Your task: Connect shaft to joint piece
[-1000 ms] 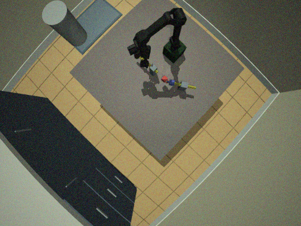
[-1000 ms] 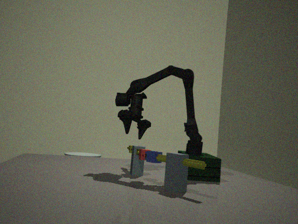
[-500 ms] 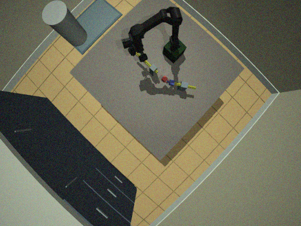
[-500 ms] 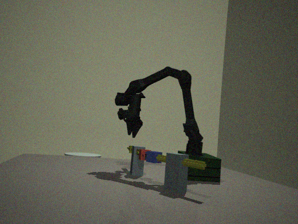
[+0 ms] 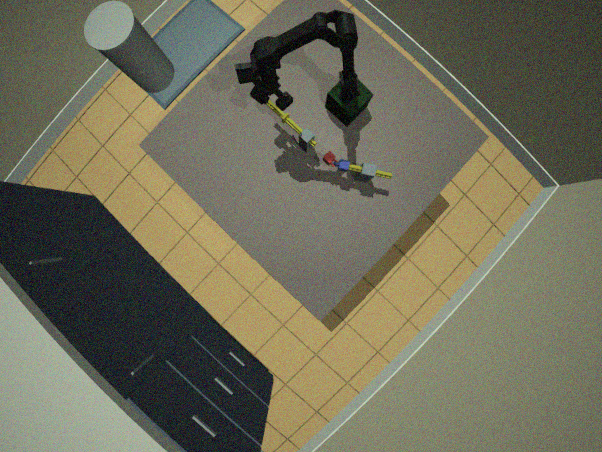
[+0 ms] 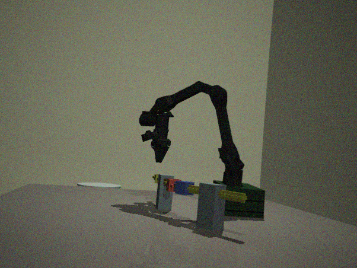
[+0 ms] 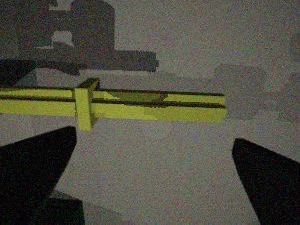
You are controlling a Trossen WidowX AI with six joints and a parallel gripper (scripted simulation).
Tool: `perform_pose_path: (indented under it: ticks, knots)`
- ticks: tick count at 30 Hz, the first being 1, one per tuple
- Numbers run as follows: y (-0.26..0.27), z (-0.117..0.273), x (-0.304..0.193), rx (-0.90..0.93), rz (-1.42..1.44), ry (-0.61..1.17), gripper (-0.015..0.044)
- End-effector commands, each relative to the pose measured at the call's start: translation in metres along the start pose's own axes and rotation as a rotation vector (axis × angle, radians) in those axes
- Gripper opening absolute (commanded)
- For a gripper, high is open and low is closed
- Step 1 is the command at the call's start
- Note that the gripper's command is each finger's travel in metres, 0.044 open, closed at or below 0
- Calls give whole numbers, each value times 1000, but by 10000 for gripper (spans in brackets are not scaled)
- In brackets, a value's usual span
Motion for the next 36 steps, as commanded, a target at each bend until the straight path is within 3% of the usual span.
perform_pose_path:
  ticks: [1, 36]
  knots:
    - [-4, 0, 0, -12, 35, 6, 440]
    - [-7, -51, -3, 10, -1075, -32, 440]
Point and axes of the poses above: the point midway between the two fingers, 35 mm back from their tips, its own z axis back along the fingers, its own y axis across the jaws, x = y × z, the point moved 6 cm from there along z, back along the fingers, and after that the axes turned 2 degrees about z, right-handed, at the moved point
